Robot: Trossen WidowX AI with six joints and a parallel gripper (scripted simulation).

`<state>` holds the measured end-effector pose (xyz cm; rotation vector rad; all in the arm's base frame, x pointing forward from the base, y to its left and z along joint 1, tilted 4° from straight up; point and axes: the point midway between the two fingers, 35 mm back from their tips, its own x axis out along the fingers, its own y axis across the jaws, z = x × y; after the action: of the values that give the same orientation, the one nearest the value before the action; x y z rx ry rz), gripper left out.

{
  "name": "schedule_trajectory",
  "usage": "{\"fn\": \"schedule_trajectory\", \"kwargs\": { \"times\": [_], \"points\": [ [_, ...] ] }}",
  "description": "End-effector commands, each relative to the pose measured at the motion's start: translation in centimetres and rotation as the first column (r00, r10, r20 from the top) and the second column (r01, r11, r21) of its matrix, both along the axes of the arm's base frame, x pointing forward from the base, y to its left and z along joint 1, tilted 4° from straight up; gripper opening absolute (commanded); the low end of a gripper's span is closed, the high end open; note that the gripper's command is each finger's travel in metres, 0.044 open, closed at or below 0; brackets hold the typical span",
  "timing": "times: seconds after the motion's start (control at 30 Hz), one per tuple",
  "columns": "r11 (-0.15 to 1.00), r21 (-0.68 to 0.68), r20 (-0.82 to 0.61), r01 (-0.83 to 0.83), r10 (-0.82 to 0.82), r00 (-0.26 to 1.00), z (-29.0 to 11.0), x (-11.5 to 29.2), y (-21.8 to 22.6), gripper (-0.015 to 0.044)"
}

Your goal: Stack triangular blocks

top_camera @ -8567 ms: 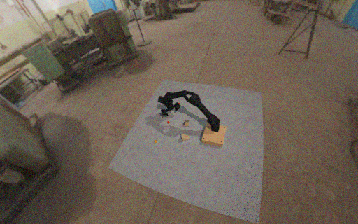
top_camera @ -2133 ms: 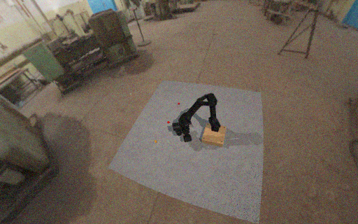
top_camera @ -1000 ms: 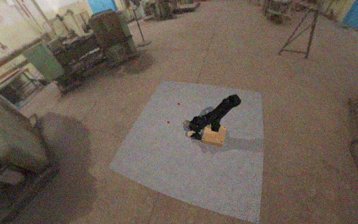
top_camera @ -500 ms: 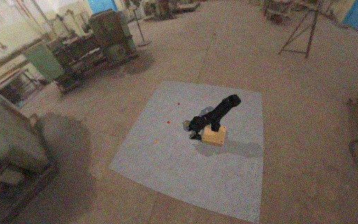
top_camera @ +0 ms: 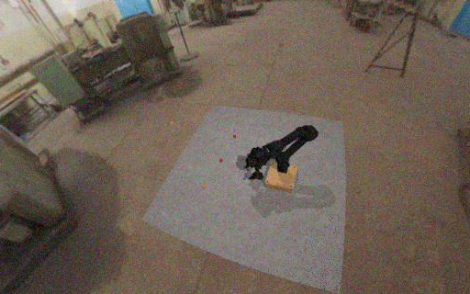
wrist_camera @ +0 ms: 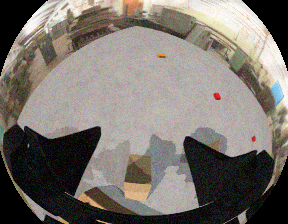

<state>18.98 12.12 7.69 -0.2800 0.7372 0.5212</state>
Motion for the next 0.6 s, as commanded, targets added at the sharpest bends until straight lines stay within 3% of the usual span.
{"fn": "schedule_trajectory", "kwargs": {
  "times": [0.0, 0.27, 0.57],
  "points": [
    [1.000, 0.014, 0.020, 0.005, -0.005, 1.000, 4.4, -0.7, -0.3, 0.0440],
    [1.000, -0.007, -0.012, 0.002, -0.002, 1.000, 3.7, -0.5, -0.1, 0.0440],
    [0.970, -0.242, -0.355, -0.021, -0.068, 0.932, 3.3, 0.3, 0.3, 0.0440]
  ]
}}
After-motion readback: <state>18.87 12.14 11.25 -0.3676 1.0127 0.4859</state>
